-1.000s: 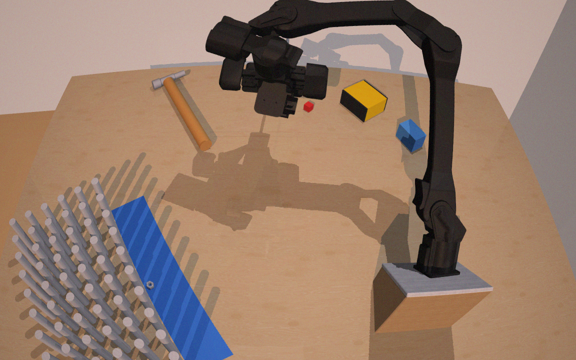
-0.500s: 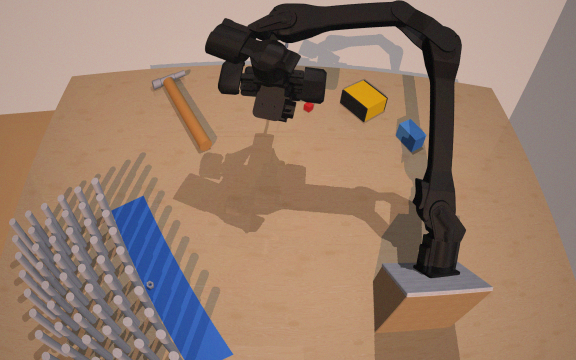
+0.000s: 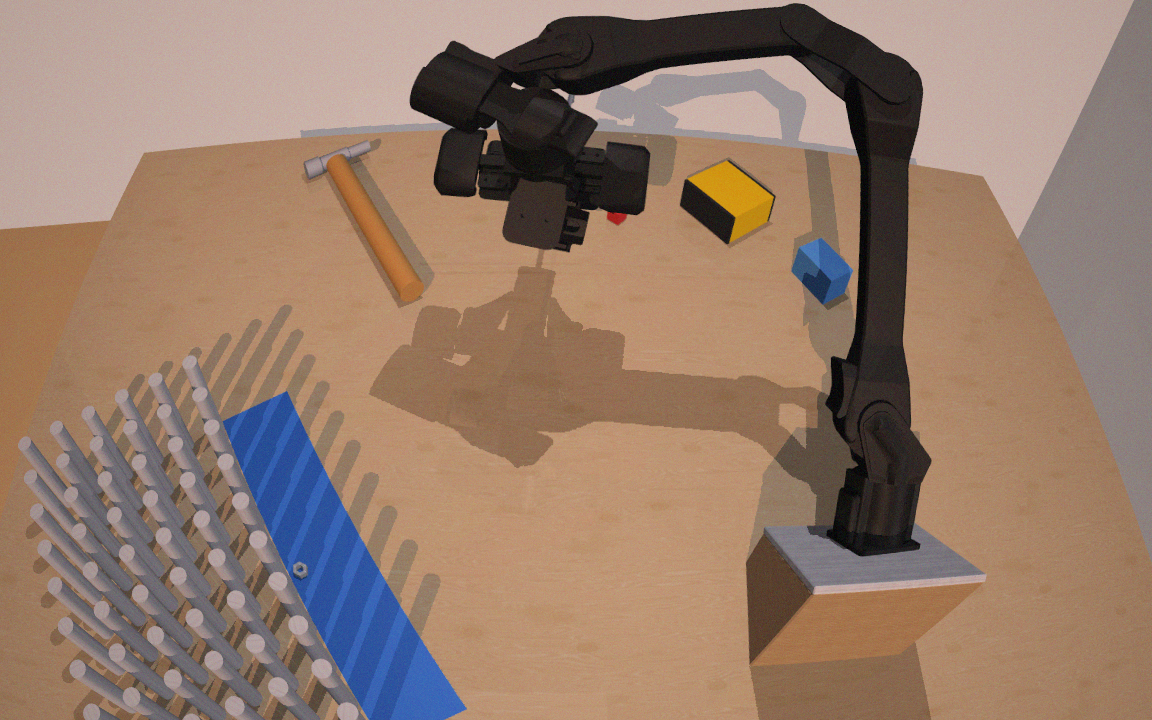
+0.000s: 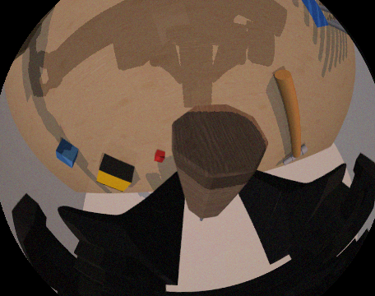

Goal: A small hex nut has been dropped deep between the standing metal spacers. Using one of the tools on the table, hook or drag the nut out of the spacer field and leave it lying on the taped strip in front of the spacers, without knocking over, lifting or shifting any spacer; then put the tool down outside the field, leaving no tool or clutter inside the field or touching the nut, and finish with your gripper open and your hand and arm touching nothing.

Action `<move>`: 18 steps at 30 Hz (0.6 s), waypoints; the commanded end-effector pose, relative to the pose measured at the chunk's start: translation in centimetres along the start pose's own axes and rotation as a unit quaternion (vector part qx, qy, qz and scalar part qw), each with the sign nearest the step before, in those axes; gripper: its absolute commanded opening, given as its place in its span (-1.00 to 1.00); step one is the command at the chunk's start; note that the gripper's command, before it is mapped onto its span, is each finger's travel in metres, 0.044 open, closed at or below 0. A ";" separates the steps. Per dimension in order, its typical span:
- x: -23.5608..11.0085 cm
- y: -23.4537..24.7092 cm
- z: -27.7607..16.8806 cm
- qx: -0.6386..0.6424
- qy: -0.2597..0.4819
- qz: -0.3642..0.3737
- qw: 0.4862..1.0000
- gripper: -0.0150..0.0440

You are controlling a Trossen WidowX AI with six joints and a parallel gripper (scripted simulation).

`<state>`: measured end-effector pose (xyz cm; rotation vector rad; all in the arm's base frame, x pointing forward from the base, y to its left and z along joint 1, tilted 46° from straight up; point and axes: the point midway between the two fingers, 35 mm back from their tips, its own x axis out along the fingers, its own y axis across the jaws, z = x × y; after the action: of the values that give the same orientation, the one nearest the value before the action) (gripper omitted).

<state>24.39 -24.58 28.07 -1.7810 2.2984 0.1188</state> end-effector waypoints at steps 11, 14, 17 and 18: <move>0.6 -0.2 0.5 -0.001 -0.003 -0.001 1.000 -0.49; 0.8 -0.2 0.6 -0.001 -0.004 0.000 1.000 -0.49; 0.9 -0.2 0.7 -0.001 -0.004 0.000 1.000 -0.49; 0.9 -0.2 0.8 -0.001 -0.004 0.000 1.000 -0.49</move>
<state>24.46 -25.27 27.29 -1.7759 2.2953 0.1226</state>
